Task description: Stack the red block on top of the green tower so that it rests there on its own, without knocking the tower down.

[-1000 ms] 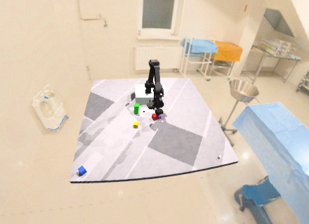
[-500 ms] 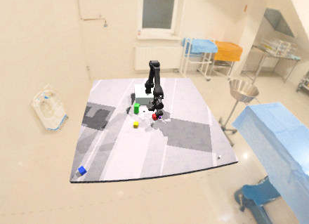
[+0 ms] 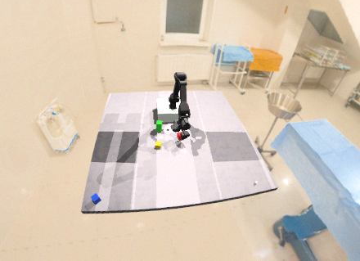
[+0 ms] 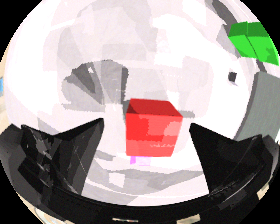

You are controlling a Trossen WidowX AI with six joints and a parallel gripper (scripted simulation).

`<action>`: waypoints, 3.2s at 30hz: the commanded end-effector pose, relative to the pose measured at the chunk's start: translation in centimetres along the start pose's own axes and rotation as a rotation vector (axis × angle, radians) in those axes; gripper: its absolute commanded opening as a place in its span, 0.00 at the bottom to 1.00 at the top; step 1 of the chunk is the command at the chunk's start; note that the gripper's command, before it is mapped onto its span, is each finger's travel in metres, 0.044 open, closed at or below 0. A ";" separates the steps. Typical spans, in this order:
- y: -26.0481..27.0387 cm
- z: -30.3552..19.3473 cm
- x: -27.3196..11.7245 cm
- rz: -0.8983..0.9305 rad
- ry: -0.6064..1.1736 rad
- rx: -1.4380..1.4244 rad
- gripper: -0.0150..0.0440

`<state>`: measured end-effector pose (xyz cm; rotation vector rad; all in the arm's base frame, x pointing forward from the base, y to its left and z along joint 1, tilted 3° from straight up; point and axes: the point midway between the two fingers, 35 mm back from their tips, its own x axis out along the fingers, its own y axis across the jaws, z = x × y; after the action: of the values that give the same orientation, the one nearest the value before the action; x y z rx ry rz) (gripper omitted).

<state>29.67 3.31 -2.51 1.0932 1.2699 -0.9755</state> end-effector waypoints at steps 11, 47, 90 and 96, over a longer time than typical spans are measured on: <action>-0.1 -0.1 1.2 -0.001 0.003 0.001 1.00; -0.1 0.0 -2.3 -0.001 0.002 0.001 0.25; -2.9 5.0 -10.7 -0.006 -0.004 0.001 0.25; -4.7 7.2 -10.7 -0.008 -0.006 0.001 0.25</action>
<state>26.76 -3.70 7.58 1.0859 1.2722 -0.9908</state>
